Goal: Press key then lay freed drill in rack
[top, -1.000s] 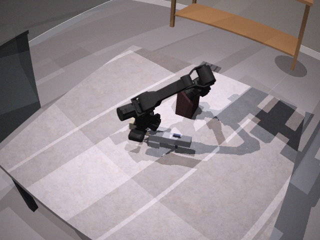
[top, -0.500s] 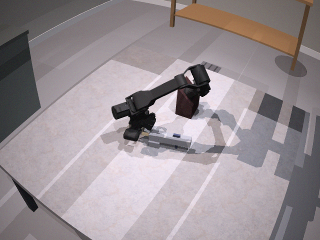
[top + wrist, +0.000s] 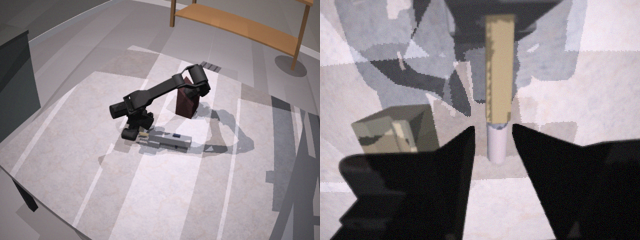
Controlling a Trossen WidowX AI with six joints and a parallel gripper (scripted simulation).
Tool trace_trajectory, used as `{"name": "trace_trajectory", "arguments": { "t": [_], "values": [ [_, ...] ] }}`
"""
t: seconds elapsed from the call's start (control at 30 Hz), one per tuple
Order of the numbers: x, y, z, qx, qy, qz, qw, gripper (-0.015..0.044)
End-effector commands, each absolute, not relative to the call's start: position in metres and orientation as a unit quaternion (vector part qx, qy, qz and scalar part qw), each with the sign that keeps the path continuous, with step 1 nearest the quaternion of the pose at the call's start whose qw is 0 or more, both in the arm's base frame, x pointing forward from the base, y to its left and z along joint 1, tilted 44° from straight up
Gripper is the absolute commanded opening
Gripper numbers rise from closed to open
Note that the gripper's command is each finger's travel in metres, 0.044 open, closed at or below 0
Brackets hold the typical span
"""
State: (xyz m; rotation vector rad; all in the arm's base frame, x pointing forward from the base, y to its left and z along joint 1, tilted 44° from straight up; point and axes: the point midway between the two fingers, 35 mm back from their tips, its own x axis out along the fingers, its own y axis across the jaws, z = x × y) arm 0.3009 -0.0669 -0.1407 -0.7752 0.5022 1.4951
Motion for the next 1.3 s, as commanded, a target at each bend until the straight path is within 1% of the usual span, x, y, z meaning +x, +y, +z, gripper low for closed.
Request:
{"name": "trace_trajectory", "arguments": {
  "t": [0.0, 0.23, 1.27],
  "values": [
    [0.300, -0.066, -0.141, -0.339, 0.221, 0.655, 0.638, 0.0263],
    [0.301, -0.063, -0.139, -0.341, 0.221, 0.654, 0.638, 0.0440],
    [0.301, -0.055, -0.133, -0.341, 0.221, 0.655, 0.638, 0.0440]
  ]
}}
